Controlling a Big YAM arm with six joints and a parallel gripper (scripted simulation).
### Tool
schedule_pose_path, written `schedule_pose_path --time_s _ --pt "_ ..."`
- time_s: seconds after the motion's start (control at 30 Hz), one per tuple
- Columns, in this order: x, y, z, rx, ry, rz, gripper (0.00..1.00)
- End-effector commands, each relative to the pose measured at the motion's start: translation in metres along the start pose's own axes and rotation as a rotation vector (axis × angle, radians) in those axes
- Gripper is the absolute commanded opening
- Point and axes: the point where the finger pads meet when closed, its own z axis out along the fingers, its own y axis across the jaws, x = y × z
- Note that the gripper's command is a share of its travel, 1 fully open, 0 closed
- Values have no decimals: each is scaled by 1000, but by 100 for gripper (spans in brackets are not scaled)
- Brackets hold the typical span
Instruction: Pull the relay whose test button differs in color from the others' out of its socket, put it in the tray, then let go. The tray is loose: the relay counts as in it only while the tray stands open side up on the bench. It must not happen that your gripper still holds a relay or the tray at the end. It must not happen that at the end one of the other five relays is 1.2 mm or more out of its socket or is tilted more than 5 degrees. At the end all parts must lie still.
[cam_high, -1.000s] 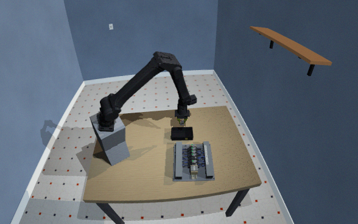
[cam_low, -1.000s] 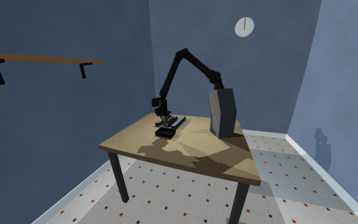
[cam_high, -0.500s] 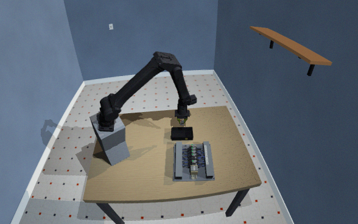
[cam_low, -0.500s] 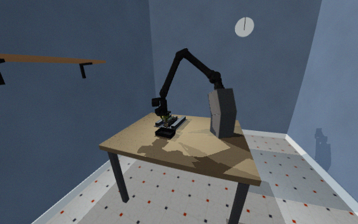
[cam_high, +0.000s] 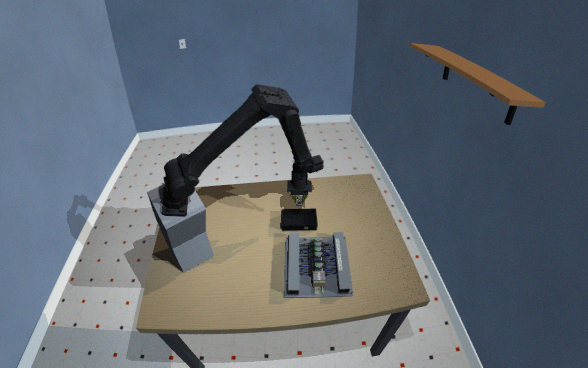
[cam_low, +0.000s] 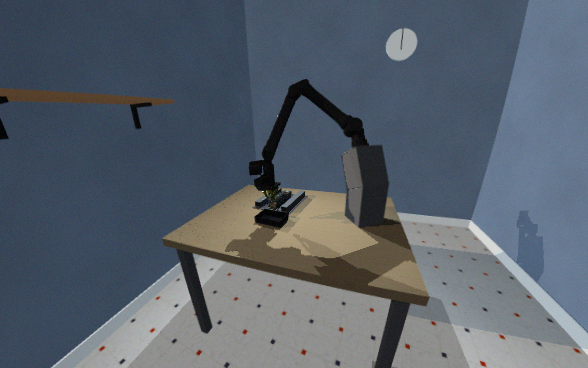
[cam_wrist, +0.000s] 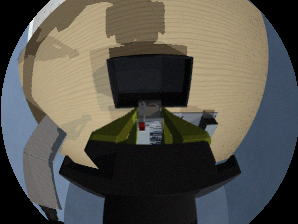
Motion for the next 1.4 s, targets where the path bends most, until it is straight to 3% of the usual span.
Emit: schedule_pose_path --time_s 0.0,1.37 --pt "-5 -20 1 31 -16 20 0" --pt "-3 -16 85 20 -12 11 0"
